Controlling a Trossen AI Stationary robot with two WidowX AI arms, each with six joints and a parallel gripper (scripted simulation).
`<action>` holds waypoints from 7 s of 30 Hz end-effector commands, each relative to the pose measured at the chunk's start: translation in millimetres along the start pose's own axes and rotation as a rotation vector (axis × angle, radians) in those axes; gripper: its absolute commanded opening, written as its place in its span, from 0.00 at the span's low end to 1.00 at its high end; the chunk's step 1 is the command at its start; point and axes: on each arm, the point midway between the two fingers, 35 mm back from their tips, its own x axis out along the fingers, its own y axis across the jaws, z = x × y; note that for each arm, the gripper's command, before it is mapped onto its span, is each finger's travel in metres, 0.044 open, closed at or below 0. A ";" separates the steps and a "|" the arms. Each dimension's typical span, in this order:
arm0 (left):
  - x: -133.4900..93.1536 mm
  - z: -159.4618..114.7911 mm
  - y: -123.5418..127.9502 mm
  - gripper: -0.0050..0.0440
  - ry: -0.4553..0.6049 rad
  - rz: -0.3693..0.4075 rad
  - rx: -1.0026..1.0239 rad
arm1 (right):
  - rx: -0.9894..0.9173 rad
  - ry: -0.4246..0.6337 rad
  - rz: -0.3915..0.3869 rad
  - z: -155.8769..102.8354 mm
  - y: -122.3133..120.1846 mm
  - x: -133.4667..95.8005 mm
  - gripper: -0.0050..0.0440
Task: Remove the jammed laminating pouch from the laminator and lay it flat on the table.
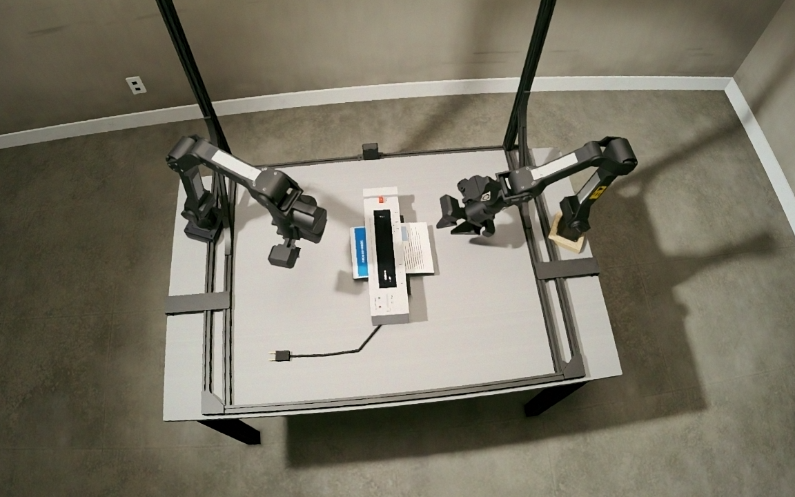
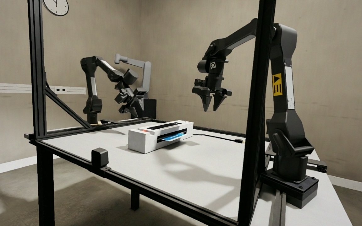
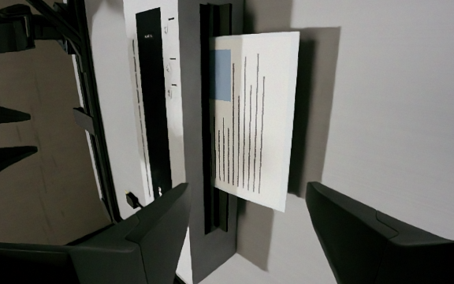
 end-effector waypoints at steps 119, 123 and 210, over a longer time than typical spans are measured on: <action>-4.3 -0.1 7.2 0.65 0.001 0.022 0.001 | -0.333 -0.359 0.111 113.8 227.6 61.1 0.00; -4.3 -0.1 7.2 0.65 0.001 0.022 0.001 | -0.333 -0.359 0.111 113.8 227.6 61.1 0.00; -4.3 -0.1 7.2 0.65 0.001 0.022 0.001 | -0.333 -0.359 0.111 113.7 227.5 61.1 0.00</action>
